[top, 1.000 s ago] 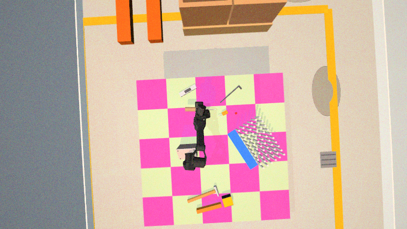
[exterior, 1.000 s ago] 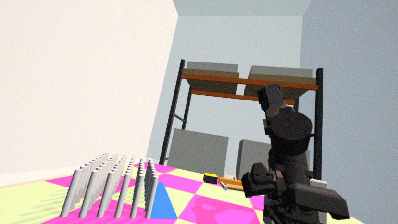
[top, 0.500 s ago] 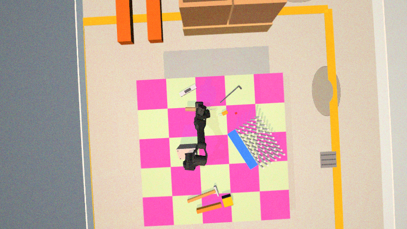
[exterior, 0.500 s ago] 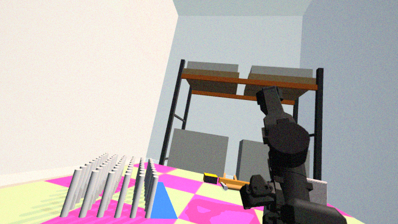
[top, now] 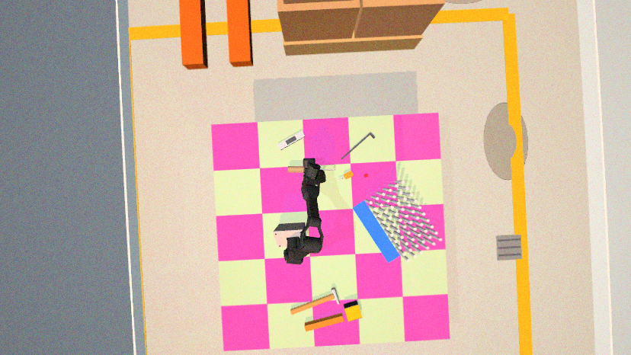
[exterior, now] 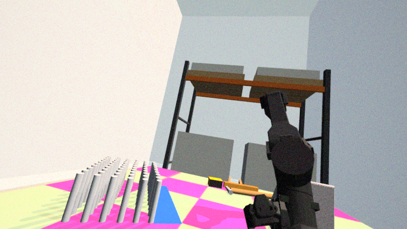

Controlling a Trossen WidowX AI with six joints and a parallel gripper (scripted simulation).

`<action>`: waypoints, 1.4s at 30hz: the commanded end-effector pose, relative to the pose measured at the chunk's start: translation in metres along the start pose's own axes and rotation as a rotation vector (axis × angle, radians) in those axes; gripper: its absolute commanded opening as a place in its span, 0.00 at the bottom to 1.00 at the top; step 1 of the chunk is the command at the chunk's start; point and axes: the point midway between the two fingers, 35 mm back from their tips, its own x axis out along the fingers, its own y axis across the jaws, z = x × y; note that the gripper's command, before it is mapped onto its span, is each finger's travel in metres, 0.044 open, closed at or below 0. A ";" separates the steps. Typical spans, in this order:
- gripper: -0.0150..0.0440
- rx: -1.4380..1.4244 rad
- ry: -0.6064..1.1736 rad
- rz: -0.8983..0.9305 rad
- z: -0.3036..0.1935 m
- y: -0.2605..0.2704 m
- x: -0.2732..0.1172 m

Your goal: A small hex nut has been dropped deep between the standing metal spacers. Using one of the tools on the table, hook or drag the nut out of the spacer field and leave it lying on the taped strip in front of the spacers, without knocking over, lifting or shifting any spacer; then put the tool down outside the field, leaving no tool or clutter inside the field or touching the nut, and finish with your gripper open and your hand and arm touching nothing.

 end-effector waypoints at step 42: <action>1.00 -0.001 0.001 0.001 -0.001 0.024 -0.053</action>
